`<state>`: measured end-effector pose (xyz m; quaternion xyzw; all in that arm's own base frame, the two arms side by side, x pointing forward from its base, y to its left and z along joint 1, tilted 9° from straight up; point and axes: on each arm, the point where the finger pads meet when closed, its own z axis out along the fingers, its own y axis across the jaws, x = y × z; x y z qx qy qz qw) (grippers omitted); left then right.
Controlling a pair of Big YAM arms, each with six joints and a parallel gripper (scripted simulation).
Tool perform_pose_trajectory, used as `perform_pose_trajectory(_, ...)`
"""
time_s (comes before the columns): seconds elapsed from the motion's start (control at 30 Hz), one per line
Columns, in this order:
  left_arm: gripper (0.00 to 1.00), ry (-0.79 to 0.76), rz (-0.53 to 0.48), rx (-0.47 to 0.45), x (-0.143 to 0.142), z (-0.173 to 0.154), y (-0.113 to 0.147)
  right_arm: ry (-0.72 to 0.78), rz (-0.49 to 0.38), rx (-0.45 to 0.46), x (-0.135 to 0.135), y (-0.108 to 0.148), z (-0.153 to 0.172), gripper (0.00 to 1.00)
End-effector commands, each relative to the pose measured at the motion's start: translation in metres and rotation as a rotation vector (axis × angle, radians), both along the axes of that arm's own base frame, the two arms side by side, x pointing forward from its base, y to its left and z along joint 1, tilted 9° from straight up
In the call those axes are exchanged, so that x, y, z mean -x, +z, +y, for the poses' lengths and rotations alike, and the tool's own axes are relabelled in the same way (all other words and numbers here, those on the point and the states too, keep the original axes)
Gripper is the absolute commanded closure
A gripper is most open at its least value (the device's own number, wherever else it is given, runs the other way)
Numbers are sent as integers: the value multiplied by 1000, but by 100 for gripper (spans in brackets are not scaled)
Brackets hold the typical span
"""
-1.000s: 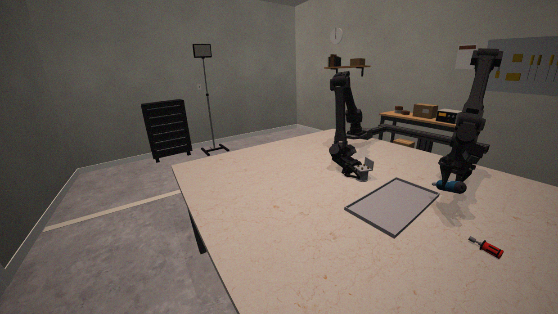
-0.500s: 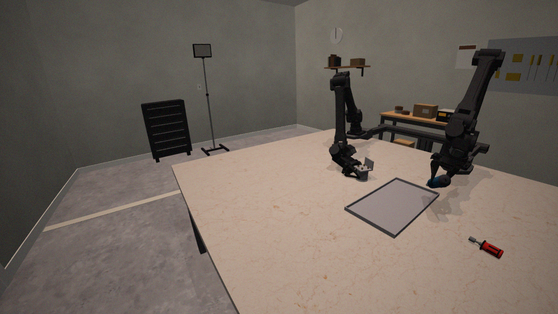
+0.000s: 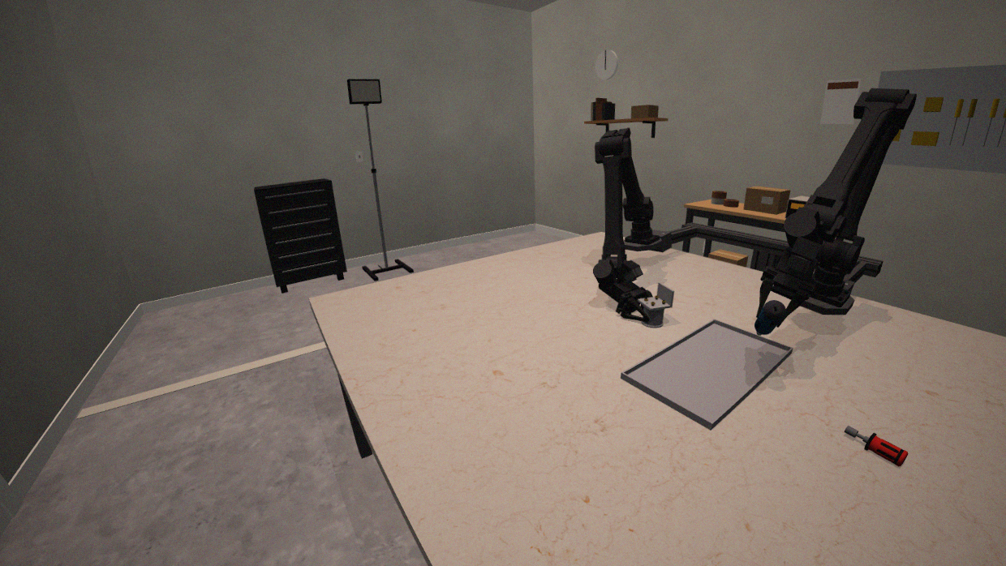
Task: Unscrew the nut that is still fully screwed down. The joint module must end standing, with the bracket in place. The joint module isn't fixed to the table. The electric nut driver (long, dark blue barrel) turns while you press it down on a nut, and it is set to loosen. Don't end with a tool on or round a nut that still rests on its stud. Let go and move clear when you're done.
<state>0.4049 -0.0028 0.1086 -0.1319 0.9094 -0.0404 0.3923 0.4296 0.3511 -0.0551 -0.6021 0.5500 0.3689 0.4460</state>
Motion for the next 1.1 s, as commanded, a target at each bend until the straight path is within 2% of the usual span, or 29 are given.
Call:
perform_pose_trajectory(0.0,58,-77,-103,-26,-7,-22,25,1,-24,-11,-6,8,4,41)
perform_pose_trajectory(0.2,58,-158,-160,-50,-8,-48,30,1,-24,-11,-6,8,4,41)
perform_pose_trajectory(0.27,58,-158,-186,-47,-17,-50,44,1,-24,-11,-6,8,4,41)
perform_pose_trajectory(0.37,58,-143,-185,-49,-17,-43,44,1,-24,-11,-6,8,4,41)
perform_pose_trajectory(0.4,58,-173,-170,-51,-7,-53,31,1,-24,-11,-6,8,4,41)
perform_pose_trajectory(0.77,58,-313,-280,-84,1,-101,42,1,-24,-11,-6,8,4,41)
perform_pose_trajectory(0.83,58,-312,-313,-79,-10,-104,59,1,-24,-11,-6,8,4,41)
perform_pose_trajectory(0.93,58,-300,-312,-81,-11,-99,59,1,-24,-11,-6,8,4,41)
perform_pose_trajectory(0.97,58,-328,-291,-84,2,-106,43,1,-24,-11,-6,8,4,41)
perform_pose_trajectory(1.07,58,-363,-322,-91,7,-118,46,1,-24,-11,-6,8,4,41)
